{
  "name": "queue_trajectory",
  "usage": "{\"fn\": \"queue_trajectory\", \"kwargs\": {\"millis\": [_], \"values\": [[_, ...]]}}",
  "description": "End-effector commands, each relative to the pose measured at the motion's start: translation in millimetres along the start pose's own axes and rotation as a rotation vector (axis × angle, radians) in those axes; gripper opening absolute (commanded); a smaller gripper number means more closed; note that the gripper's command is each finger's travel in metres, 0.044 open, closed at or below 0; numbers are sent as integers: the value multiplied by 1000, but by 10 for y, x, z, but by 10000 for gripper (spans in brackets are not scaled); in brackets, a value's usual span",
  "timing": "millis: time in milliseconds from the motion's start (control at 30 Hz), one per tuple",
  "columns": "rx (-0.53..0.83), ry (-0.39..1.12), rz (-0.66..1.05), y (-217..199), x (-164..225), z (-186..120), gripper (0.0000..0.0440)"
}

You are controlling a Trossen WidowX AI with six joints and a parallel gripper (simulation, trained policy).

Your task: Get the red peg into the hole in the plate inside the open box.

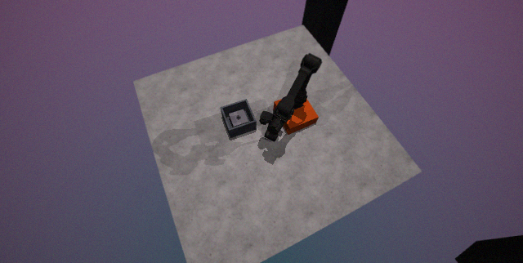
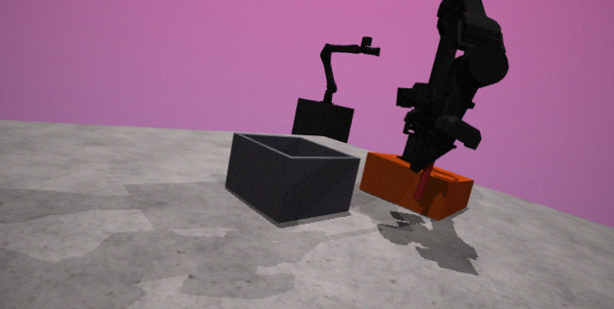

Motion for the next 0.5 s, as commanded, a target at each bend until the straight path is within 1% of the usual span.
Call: {"fn": "queue_trajectory", "kwargs": {"millis": [0, 267, 467], "values": [[-8, -27, -7, 51, -130, -108, 0], [-20, -76, 16, 180, -505, -338, 0], [-9, -91, 56, 192, -811, -388, 0]]}}
Point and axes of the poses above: the point midway between the two fingers, 35 mm back from their tips, its own z axis out along the fingers, its own y axis across the jaws, x = y × z, the point moved 3 cm from there along -z, back along the fingers, and after that the axes turned 9 degrees about z, right-handed, at the moved point
